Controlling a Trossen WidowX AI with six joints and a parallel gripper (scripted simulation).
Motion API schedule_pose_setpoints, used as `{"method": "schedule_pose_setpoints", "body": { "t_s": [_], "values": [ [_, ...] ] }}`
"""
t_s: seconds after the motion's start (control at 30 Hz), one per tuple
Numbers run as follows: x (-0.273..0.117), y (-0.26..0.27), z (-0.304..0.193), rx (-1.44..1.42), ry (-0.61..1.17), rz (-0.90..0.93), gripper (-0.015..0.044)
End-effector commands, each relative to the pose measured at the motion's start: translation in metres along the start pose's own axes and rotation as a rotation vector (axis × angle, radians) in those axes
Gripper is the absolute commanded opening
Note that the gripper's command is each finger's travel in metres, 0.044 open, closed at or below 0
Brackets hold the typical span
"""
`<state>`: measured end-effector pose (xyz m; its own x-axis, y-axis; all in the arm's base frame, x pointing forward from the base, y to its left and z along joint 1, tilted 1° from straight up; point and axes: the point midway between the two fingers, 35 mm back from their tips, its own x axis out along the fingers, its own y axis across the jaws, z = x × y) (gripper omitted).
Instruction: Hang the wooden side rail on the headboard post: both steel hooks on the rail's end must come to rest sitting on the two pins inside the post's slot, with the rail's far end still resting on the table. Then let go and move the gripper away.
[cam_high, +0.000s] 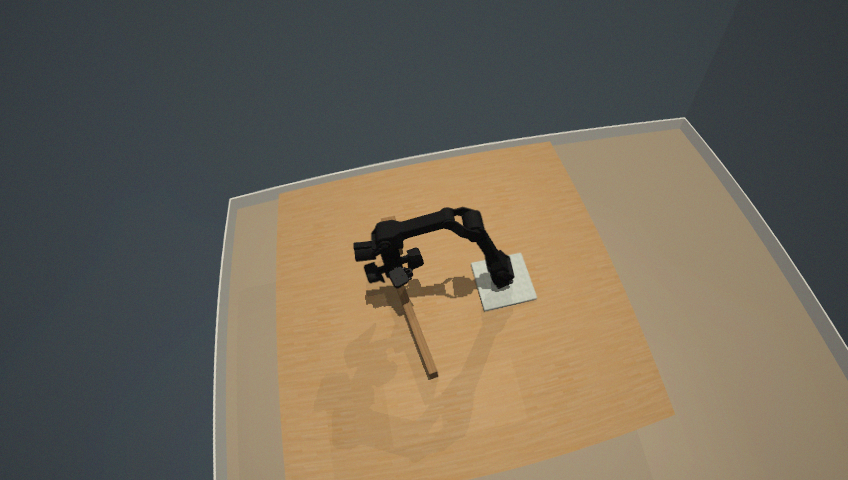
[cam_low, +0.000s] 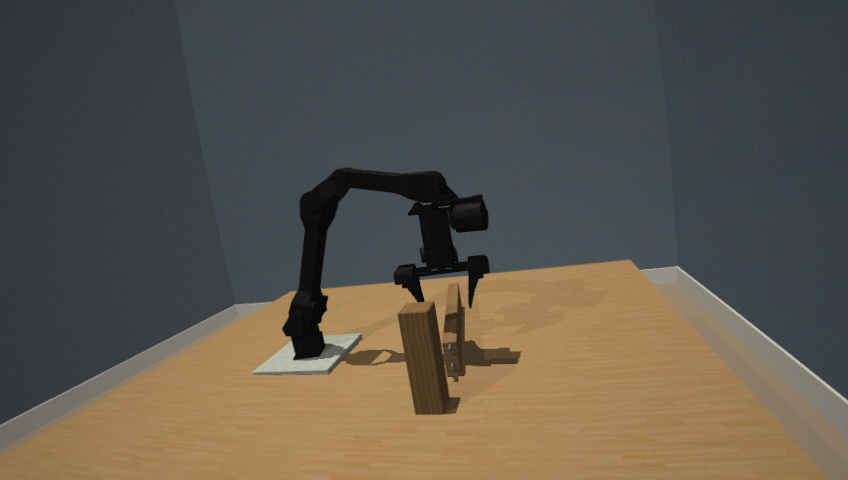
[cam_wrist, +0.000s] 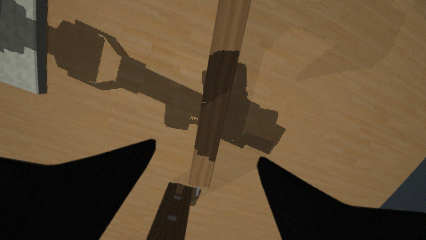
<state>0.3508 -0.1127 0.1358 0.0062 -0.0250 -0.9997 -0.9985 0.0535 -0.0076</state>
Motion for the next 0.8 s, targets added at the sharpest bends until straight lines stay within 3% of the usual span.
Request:
{"method": "schedule_pose_setpoints", "body": {
  "t_s": [0.0, 0.77],
  "values": [
    [0.008, 0.001, 0.001, -0.004, -0.006, 0.000, 0.0440],
    [0.046, -0.001, 0.001, -0.004, -0.006, 0.000, 0.0440]
  ]
}}
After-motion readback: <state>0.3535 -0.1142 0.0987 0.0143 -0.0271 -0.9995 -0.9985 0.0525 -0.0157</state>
